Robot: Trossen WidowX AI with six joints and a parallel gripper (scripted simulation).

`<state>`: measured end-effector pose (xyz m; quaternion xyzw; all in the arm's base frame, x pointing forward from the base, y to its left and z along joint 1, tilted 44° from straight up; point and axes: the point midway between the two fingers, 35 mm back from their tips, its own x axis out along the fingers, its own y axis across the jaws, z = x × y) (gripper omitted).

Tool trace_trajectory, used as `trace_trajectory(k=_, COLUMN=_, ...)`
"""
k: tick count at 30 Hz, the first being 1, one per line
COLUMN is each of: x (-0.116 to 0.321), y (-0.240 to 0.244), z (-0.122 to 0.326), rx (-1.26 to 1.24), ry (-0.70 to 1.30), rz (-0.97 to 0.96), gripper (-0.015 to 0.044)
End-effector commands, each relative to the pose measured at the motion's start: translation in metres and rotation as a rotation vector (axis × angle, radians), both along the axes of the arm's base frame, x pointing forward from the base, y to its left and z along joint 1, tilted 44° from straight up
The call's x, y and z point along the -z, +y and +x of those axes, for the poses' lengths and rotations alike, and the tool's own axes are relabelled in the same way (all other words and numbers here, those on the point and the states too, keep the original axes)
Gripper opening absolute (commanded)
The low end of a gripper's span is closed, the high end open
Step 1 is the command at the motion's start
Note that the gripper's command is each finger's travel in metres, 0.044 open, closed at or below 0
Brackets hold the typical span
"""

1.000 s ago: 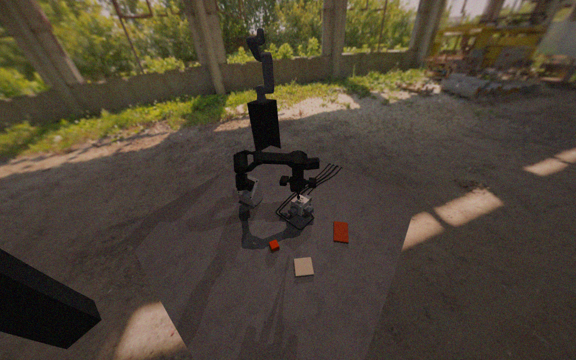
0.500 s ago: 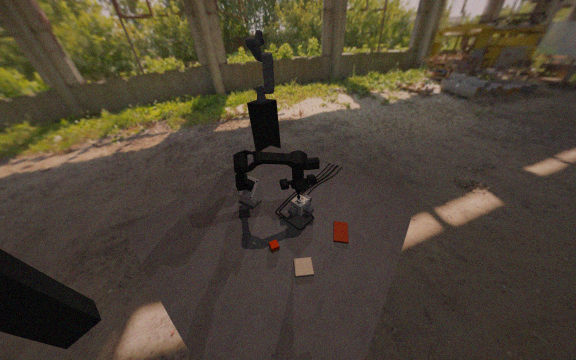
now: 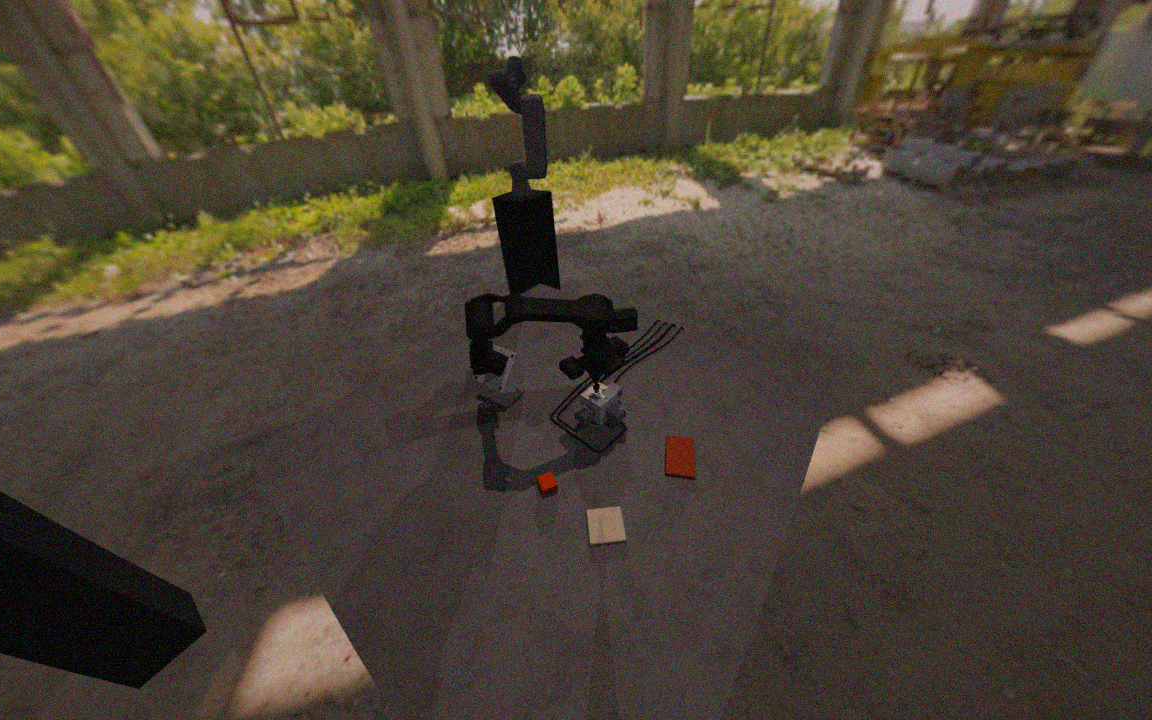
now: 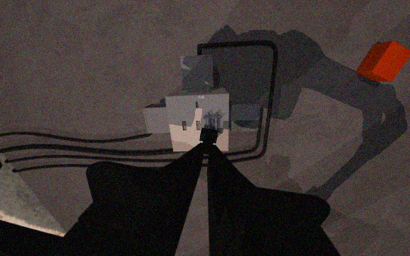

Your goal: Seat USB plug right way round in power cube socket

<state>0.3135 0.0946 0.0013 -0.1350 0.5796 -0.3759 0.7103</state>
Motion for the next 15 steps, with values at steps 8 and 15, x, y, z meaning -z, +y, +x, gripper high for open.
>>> trace_trajectory(k=8, x=0.0002, y=0.0001, z=0.0001, rx=-0.208, ry=0.198, rz=-0.012, gripper=0.0000)
trace_trajectory(k=15, x=0.0002, y=0.0001, z=0.0001, rx=-0.341, ry=0.325, rz=-0.020, gripper=0.0000)
